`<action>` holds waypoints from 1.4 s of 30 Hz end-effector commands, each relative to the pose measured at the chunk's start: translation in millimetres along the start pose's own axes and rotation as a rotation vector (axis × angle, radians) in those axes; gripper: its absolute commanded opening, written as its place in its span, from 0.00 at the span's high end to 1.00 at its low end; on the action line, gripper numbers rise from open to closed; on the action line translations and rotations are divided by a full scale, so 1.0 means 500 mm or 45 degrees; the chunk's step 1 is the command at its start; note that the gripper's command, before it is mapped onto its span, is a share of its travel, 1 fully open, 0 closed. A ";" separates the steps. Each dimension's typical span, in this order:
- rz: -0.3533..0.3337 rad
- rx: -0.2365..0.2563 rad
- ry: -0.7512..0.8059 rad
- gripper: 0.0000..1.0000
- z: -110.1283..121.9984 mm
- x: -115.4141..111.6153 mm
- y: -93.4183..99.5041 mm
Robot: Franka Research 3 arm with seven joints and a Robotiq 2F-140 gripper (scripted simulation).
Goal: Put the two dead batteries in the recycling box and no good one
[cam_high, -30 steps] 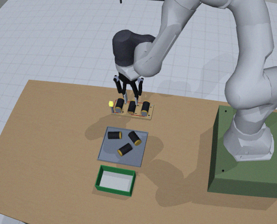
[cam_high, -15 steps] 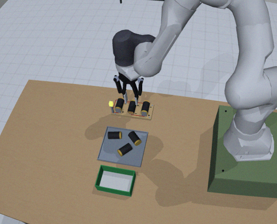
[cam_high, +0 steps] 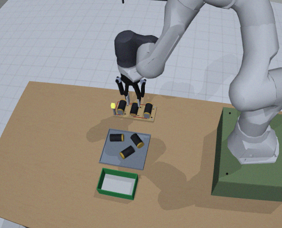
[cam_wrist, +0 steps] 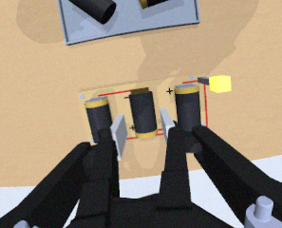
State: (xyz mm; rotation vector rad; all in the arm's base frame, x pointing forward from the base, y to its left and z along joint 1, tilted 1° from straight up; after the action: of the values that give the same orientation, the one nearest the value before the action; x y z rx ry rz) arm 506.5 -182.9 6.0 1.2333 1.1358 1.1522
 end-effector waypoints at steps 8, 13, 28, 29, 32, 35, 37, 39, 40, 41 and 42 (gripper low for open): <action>0.000 -0.002 -0.004 0.71 -0.001 -0.001 -0.017; -0.001 -0.002 -0.004 0.71 -0.001 -0.001 -0.060; 0.000 -0.002 -0.004 0.71 -0.001 -0.001 -0.087; -0.001 -0.002 -0.004 0.71 -0.001 -0.001 -0.089; -0.001 -0.002 -0.004 0.71 -0.001 -0.001 -0.090; -0.001 -0.002 -0.004 0.71 -0.001 -0.001 -0.090; -0.001 -0.002 -0.004 0.71 -0.001 -0.001 -0.090; -0.001 -0.002 -0.004 0.71 -0.001 -0.001 -0.090; -0.001 -0.002 -0.004 0.84 -0.001 -0.001 -0.090; -0.001 -0.002 -0.004 0.84 -0.001 -0.001 -0.090; -0.001 -0.002 -0.004 0.84 -0.001 -0.001 -0.090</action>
State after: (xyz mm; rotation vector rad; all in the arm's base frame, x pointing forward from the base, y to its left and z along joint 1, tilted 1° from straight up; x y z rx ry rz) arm 506.5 -182.7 -38.6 1.2326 1.1376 1.1542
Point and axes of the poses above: the point where the finger pads meet when closed, its own y axis back along the fingers, its own z axis across the jaws, x = y × z, the point moved 7 cm from there along y, back along the fingers, and after that the axes turned 7 degrees about -y, right-handed, at the moved point
